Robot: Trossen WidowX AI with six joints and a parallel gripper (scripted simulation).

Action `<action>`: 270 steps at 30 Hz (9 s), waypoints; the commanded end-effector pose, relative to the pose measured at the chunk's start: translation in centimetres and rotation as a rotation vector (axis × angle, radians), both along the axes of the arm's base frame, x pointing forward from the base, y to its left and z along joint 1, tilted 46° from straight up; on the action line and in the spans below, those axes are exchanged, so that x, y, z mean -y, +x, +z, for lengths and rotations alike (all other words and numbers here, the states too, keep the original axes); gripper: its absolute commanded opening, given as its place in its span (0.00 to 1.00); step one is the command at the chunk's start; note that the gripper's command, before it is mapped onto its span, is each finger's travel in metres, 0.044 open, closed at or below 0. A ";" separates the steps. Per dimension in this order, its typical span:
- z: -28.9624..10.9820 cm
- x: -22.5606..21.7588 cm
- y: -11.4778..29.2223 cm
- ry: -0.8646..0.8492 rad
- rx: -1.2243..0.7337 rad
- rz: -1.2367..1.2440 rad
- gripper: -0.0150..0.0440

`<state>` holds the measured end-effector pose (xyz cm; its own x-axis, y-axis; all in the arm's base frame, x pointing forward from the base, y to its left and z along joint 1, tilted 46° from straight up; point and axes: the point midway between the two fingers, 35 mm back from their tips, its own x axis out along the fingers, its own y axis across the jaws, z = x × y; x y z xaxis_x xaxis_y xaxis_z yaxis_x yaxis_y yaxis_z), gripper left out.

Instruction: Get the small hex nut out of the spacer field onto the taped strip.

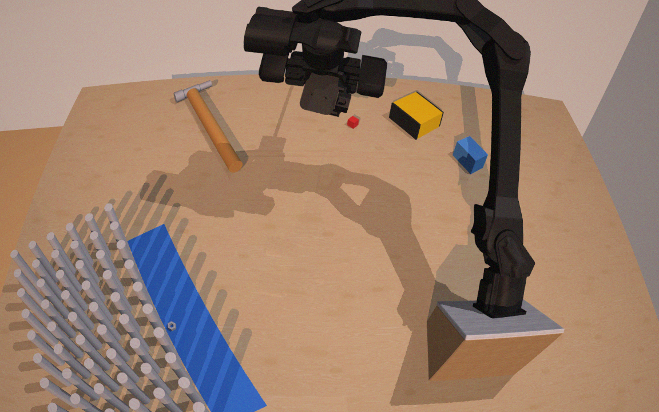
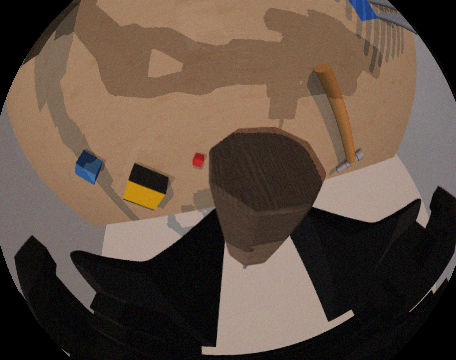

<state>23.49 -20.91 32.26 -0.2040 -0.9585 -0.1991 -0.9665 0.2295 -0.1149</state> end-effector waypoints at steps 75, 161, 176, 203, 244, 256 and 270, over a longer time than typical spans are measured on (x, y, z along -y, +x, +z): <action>-3.0 2.6 0.8 0.031 -0.037 -0.018 0.25; -6.6 5.9 1.0 0.054 -0.025 -0.022 0.25; -7.1 6.5 0.9 0.055 -0.024 -0.020 0.25; -8.0 7.5 0.7 0.052 -0.023 -0.017 0.25; -9.2 9.0 0.2 0.040 -0.025 -0.010 0.25; -9.4 9.4 0.1 0.035 -0.027 -0.008 0.25; -9.7 9.9 -0.2 0.028 -0.029 -0.005 0.25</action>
<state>23.30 -30.68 22.60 -0.2196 -0.9503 -0.2207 -0.9666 0.2426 -0.0830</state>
